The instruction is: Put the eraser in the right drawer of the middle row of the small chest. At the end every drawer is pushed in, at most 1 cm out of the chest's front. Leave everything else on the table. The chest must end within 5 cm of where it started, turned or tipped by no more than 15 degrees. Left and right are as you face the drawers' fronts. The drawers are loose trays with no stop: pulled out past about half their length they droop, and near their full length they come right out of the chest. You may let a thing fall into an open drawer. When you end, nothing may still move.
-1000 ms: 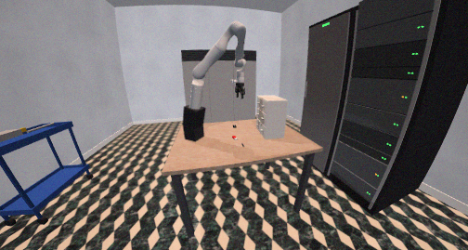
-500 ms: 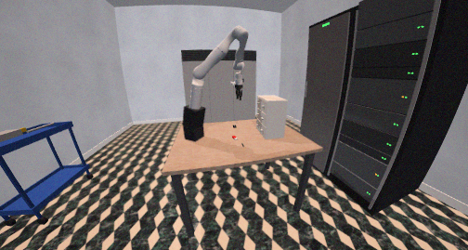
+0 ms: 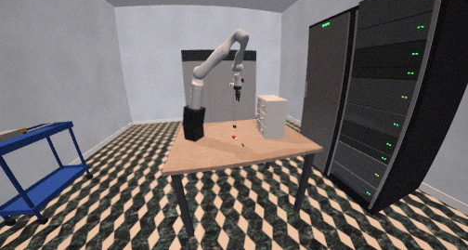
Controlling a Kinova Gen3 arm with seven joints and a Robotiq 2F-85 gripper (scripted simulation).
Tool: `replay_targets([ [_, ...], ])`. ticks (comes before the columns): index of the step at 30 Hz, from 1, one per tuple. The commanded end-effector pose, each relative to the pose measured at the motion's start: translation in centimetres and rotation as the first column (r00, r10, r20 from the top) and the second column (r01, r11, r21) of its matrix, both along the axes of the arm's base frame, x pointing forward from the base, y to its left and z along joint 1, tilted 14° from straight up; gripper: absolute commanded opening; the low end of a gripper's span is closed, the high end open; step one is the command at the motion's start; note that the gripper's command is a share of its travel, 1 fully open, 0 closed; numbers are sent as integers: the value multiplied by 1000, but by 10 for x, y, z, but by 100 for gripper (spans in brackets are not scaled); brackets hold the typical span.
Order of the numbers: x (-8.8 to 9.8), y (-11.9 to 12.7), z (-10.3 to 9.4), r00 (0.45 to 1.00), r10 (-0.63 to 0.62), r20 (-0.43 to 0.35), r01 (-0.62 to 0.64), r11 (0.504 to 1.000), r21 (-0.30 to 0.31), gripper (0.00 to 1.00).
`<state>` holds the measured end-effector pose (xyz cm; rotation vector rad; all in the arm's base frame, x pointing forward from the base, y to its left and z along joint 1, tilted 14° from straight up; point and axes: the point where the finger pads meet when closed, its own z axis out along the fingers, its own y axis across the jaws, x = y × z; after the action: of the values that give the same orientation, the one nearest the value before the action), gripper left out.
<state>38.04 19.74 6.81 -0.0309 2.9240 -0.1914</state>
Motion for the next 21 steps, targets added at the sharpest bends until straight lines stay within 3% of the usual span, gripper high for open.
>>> replay_targets([
  [1, -4, 7, -4, 1000, 1, -2, -1, 1000, 0, 100],
  [21, -4, 14, -10, 999, -40, 8, 40, 999, 5, 100],
])
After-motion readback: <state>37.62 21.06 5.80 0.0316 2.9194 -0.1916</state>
